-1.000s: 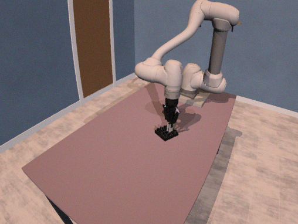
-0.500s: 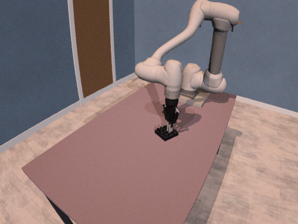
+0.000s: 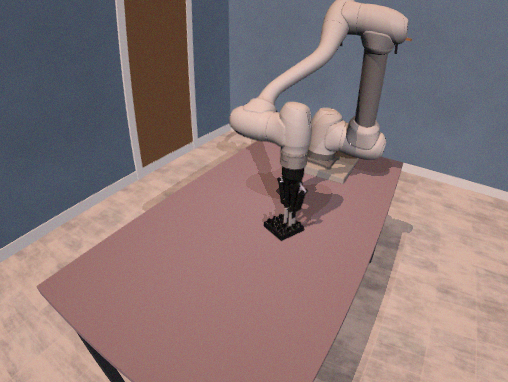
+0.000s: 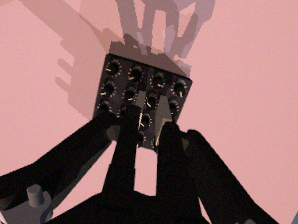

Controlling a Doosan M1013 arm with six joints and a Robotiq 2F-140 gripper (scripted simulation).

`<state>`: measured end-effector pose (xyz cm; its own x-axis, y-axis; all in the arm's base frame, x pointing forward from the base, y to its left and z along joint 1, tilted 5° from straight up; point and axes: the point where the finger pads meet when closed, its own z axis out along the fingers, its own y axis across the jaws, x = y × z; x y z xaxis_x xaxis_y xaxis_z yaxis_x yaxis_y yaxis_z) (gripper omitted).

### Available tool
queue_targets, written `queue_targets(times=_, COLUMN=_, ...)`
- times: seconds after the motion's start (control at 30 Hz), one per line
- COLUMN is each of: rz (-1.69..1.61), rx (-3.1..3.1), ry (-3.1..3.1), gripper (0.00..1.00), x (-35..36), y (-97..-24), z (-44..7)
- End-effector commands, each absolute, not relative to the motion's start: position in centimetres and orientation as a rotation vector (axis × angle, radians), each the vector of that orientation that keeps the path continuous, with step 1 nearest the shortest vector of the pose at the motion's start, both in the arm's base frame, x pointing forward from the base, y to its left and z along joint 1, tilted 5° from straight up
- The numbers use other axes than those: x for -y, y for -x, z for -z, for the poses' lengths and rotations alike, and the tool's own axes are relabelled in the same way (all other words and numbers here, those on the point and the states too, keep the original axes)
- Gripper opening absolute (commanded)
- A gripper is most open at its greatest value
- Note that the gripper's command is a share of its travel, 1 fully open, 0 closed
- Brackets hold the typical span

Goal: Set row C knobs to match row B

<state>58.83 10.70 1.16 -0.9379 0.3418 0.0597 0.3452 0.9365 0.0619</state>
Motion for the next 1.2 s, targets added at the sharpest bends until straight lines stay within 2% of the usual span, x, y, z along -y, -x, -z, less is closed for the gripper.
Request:
queue_targets(times=0.0, rz=0.111, rx=3.044, ry=0.54, gripper=0.12, x=-10.7, y=-58.8, z=-1.2)
queue_targets(times=0.5, rz=0.111, rx=3.044, ry=0.54, gripper=0.12, x=-10.7, y=-58.8, z=-1.4)
queue_targets(times=1.17, rz=0.111, rx=3.044, ry=0.54, gripper=0.12, x=-10.4, y=-59.0, z=-5.0)
